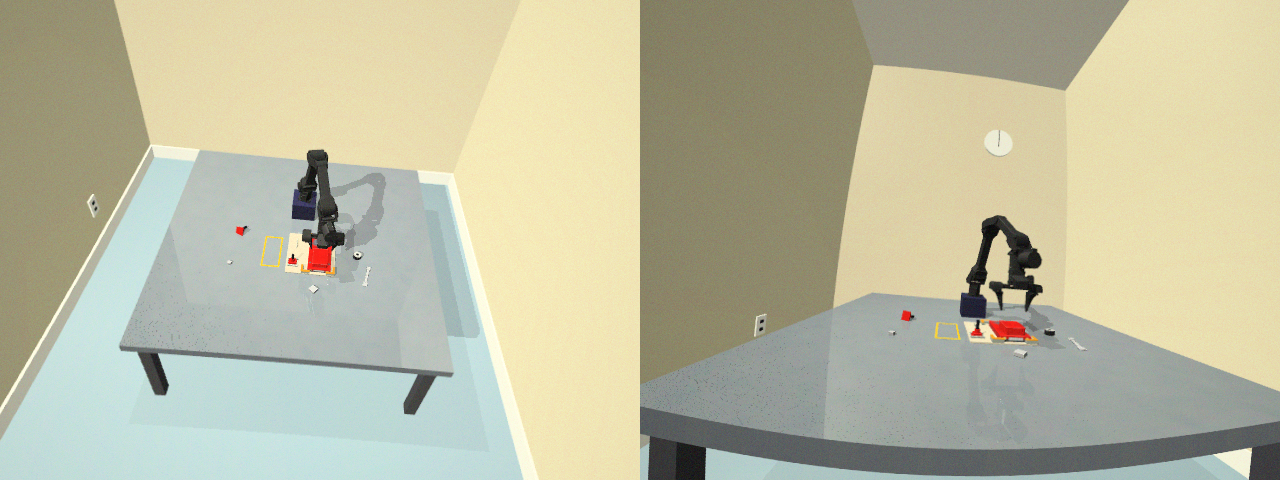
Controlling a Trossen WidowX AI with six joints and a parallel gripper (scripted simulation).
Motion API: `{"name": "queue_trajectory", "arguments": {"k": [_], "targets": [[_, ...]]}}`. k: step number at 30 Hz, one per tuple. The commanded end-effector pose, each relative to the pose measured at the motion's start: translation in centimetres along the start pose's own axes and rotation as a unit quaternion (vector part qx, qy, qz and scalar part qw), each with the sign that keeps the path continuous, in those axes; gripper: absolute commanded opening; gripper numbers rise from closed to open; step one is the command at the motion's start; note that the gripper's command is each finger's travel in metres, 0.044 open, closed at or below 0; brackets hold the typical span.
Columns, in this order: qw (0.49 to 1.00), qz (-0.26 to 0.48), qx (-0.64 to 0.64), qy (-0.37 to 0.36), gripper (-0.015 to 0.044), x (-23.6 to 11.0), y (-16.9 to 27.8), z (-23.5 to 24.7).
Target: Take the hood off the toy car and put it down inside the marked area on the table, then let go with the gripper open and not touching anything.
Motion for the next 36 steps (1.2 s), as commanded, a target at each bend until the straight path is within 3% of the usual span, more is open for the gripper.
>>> {"name": "queue_trajectory", "arguments": {"k": [1, 36], "targets": [[1.0, 0.003, -0.001, -0.002, 0.044, 0.5, 0.1, 0.0], [1.0, 0.003, -0.001, -0.002, 0.044, 3.3, 0.2, -0.1]]}}
Point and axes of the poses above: the point midway between the two fingers, 35 mm back from their tips, its own x axis out along the fingers, its own z axis across the jaws, y = z × x, the point moved 4 cm from there along -x, back along the fingers, and after that the axes turned 2 degrees about x, right-handed, at the moved point
